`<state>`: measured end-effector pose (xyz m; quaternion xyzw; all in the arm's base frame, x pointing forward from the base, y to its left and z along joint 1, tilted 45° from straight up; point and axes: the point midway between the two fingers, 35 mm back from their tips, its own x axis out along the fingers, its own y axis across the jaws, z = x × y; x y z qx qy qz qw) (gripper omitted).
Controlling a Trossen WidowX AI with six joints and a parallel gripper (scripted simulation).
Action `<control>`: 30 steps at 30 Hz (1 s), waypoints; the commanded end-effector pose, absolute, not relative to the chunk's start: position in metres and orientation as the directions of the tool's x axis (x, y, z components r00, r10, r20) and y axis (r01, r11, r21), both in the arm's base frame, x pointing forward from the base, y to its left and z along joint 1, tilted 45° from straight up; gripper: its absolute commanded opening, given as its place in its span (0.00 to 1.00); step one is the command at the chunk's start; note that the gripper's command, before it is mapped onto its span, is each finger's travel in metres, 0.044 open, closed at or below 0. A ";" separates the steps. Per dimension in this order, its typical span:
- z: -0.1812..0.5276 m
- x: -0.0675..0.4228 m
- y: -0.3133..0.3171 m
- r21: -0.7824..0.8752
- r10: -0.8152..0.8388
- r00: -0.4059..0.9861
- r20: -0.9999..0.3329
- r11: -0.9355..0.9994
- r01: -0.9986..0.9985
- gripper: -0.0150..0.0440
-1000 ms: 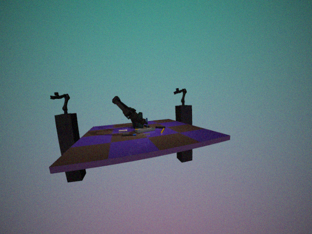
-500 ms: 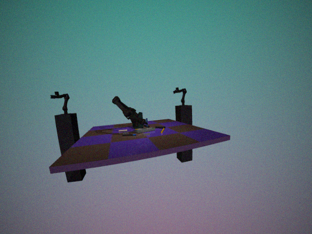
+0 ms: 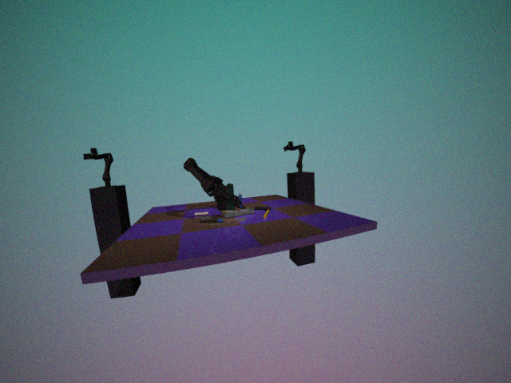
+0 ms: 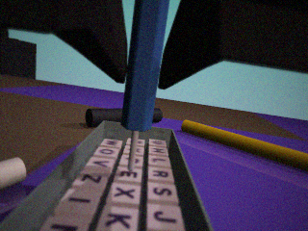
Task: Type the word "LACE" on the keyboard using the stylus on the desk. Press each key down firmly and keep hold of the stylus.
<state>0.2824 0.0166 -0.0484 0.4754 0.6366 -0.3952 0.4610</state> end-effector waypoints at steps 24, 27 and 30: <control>-0.047 0.284 0.017 -0.061 0.236 -0.120 -0.964 0.241 0.968 0.39; -0.037 0.283 0.027 -0.061 0.236 -0.120 -0.964 0.241 0.969 0.39; -0.027 0.281 0.037 -0.061 0.237 -0.120 -0.964 0.241 0.968 0.39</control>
